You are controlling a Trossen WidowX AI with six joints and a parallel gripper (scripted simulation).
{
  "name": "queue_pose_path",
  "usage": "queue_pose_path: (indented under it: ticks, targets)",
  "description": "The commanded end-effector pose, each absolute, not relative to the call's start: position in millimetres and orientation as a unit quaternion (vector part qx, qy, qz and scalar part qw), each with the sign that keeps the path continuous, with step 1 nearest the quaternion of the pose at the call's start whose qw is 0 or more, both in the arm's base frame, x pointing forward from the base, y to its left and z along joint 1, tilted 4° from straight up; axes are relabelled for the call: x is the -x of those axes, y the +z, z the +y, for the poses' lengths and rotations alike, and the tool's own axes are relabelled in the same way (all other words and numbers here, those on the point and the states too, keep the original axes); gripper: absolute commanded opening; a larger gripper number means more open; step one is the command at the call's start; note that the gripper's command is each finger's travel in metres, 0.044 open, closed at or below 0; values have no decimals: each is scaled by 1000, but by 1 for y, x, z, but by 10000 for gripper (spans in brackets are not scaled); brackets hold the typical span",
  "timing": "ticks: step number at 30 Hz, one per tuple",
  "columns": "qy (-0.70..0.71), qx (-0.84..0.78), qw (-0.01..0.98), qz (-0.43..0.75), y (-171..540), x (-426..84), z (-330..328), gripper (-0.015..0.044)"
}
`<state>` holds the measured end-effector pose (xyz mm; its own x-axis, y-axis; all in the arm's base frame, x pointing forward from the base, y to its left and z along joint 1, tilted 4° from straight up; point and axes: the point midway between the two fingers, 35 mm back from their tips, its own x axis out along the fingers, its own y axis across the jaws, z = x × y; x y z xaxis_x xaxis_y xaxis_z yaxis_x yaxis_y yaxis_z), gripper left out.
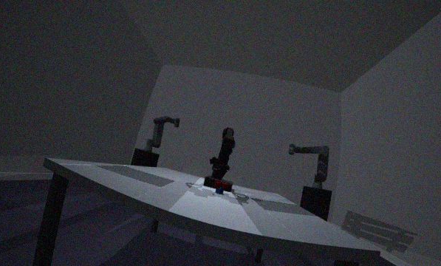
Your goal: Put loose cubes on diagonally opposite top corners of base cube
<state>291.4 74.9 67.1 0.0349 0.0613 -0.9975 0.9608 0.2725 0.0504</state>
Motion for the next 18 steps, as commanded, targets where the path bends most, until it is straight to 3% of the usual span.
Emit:
queue_pose_path:
  ticks: [1,18]
  targets:
    - [-397,-452,564,566,75,-293,75,205]
    - [-397,-452,564,566,99,-292,73,205]
